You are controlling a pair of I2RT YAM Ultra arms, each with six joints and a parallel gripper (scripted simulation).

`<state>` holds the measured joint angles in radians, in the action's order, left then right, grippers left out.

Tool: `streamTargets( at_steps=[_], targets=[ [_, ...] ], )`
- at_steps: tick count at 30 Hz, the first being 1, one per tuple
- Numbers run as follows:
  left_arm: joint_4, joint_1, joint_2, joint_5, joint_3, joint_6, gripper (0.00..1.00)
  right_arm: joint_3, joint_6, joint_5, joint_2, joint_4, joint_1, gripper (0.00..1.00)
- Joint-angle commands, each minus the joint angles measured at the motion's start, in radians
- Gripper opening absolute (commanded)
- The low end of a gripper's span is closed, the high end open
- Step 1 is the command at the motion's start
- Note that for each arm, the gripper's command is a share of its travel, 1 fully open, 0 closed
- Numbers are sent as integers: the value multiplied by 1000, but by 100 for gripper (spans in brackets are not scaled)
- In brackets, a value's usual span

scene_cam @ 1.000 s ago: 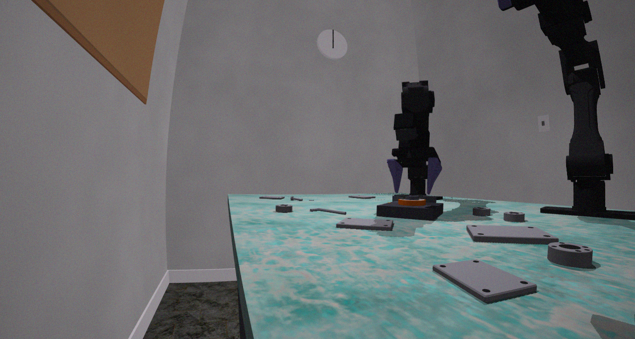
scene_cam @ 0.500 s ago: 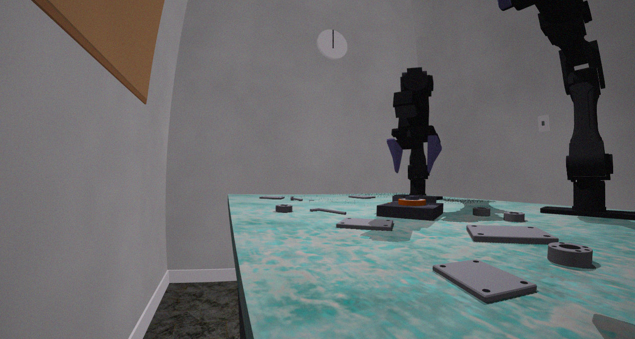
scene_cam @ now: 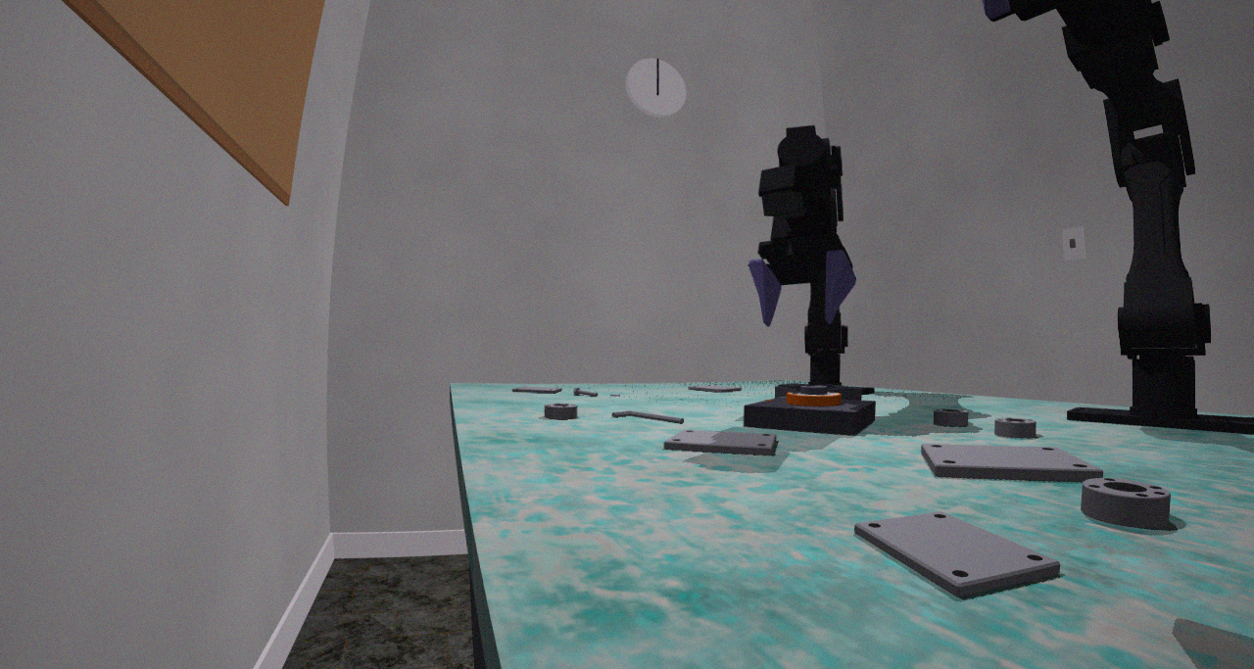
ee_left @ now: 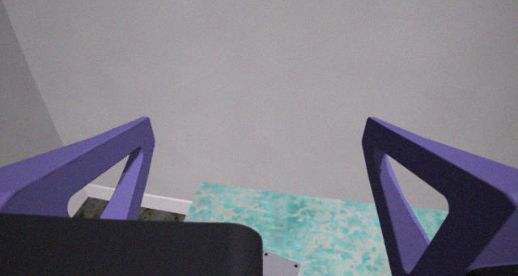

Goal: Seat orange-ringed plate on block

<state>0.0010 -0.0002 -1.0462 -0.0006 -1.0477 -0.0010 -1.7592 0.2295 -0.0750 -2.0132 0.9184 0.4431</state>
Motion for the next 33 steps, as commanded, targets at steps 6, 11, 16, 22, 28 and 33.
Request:
streamTargets(
  at_steps=[6, 11, 16, 22, 28, 33],
  targets=[
    [-5, 3, 13, 3, -8, 5, 100, 122, -64, 23, 217, -243, -86, 79],
    [-5, 4, 8, 4, -4, 5, 100, 241, -103, 31, 379, -386, -158, 79],
    [-6, 6, 4, 4, -2, 5, 100, 359, -142, 45, 538, -531, -229, 79],
    [-4, 8, -4, 4, 4, 5, 100, 455, -168, 61, 656, -663, -289, 79],
    [-6, 11, -13, 4, 11, 5, 100, 595, -217, 66, 850, -831, -369, 79],
    [2, 2, -5, 2, -5, 5, 100, 702, -246, 90, 965, -950, -434, 79]
  ],
)
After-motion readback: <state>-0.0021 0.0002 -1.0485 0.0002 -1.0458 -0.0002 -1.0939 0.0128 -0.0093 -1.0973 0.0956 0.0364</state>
